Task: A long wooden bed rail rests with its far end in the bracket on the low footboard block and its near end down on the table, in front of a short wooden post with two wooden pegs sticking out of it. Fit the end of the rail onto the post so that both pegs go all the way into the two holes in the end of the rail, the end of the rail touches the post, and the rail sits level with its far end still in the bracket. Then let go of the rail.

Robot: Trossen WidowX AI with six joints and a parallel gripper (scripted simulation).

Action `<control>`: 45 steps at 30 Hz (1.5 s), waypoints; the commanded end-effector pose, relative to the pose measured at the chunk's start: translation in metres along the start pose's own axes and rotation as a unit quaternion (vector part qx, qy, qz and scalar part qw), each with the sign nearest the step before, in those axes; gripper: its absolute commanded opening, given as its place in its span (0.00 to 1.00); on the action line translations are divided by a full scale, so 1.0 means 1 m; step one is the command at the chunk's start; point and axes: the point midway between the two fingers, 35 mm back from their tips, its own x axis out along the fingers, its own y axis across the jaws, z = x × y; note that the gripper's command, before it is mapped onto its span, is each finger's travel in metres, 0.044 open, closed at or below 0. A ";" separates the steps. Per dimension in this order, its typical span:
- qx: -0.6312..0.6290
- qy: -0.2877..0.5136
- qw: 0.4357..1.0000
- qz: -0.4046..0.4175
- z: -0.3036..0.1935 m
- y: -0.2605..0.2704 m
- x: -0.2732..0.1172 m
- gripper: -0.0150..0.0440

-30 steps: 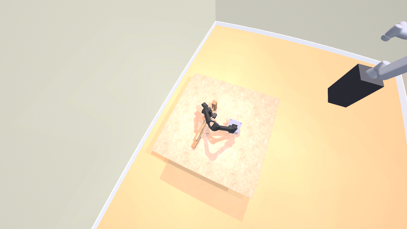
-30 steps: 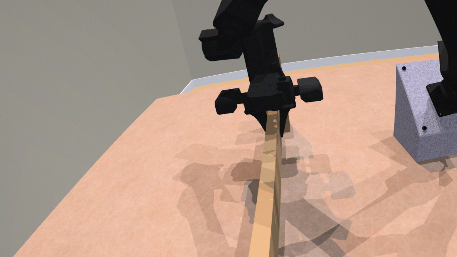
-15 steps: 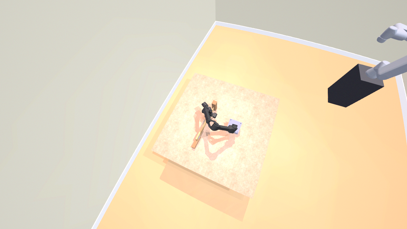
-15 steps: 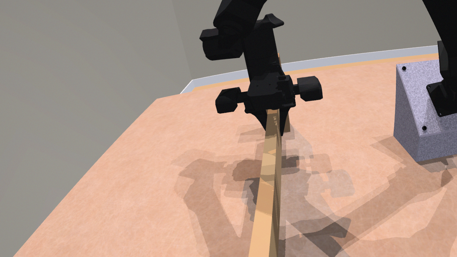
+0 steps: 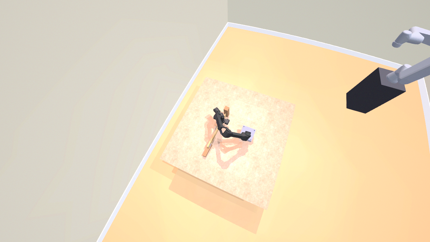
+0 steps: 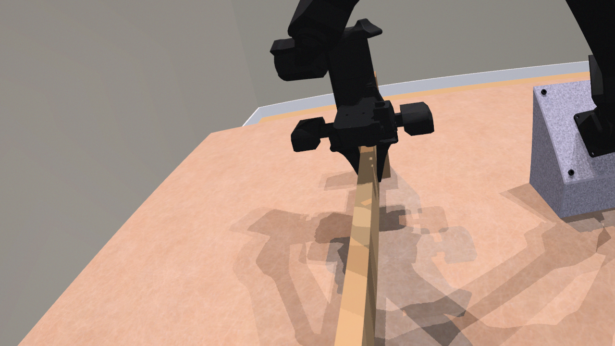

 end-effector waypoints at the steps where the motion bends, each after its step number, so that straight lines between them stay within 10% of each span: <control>1: 0.000 0.001 1.000 -0.006 -0.005 -0.001 -0.004 0.25; 45: 0.000 0.002 1.000 -0.006 -0.018 -0.001 -0.004 0.25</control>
